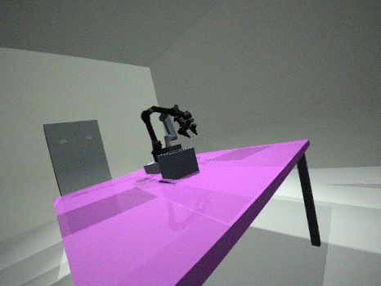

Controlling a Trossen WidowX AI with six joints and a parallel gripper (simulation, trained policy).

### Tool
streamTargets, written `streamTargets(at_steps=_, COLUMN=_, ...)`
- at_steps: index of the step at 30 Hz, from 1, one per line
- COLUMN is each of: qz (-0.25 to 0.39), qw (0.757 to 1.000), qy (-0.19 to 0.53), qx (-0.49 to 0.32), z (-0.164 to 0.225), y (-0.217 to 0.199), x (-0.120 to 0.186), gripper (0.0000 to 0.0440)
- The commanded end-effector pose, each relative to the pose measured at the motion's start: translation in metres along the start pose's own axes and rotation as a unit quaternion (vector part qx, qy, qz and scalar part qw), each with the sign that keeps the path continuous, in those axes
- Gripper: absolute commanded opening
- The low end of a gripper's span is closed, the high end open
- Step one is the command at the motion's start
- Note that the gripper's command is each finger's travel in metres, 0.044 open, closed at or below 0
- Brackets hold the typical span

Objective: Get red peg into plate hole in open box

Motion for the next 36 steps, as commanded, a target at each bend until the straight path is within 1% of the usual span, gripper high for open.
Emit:
streamTargets(at_steps=1, qz=0.023, qw=0.998, qy=0.021, qx=-0.059, z=-0.010, y=-0.012, x=-0.004, gripper=0.0440)
streamTargets(at_steps=5, qz=0.053, qw=0.991, qy=0.040, qx=-0.120, z=-0.019, y=-0.026, x=-0.008, gripper=0.0440)
streamTargets(at_steps=10, qz=0.089, qw=0.975, qy=0.064, qx=-0.195, z=-0.027, y=-0.045, x=-0.013, gripper=0.0440)
streamTargets(at_steps=14, qz=0.118, qw=0.956, qy=0.083, qx=-0.254, z=-0.032, y=-0.060, x=-0.017, gripper=0.0440)
streamTargets(at_steps=21, qz=0.167, qw=0.917, qy=0.113, qx=-0.345, z=-0.034, y=-0.086, x=-0.026, gripper=0.0440)
streamTargets(at_steps=28, qz=0.203, qw=0.883, qy=0.136, qx=-0.401, z=-0.030, y=-0.102, x=-0.039, gripper=0.0440)
streamTargets(at_steps=36, qz=0.233, qw=0.856, qy=0.151, qx=-0.435, z=-0.023, y=-0.112, x=-0.058, gripper=0.0436)
Point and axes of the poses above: the point midway between the two fingers, 35 mm back from their tips, its own x axis back along the fingers, its own y axis across the jaws, z = x × y, the point moved 10 cm from there along x, back along the fingers, and after that the axes turned 3 degrees about -x, right-handed, at the moved point
